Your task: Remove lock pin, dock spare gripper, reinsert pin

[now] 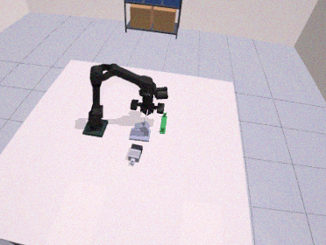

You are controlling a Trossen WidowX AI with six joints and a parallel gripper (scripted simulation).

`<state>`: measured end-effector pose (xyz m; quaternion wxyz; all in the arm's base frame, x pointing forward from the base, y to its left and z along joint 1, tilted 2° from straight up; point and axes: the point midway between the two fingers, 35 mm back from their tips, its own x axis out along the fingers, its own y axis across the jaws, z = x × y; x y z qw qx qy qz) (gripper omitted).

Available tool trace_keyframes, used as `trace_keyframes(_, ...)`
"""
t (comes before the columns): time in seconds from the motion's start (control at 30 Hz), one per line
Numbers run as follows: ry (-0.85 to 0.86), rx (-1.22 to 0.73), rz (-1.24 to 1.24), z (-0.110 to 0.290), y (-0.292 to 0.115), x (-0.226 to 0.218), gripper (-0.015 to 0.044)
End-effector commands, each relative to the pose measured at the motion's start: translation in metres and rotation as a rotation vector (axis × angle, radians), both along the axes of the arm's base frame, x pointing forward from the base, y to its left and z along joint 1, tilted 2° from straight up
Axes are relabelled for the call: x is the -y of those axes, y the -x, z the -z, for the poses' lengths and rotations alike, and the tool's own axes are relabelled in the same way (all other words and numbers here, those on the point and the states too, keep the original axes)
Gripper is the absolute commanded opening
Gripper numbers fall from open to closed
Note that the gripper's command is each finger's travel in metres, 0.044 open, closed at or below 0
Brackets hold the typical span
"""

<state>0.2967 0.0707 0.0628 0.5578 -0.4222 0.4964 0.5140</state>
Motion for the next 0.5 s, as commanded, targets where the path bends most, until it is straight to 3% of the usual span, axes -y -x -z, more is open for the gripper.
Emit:
trace_keyframes(0.0, -0.005, 0.002, 0.0, -0.0019, -0.0021, -0.0045, 0.0)
trace_keyframes(0.47, -0.004, -0.004, 0.0, -0.0018, -0.0028, -0.0121, 0.0)
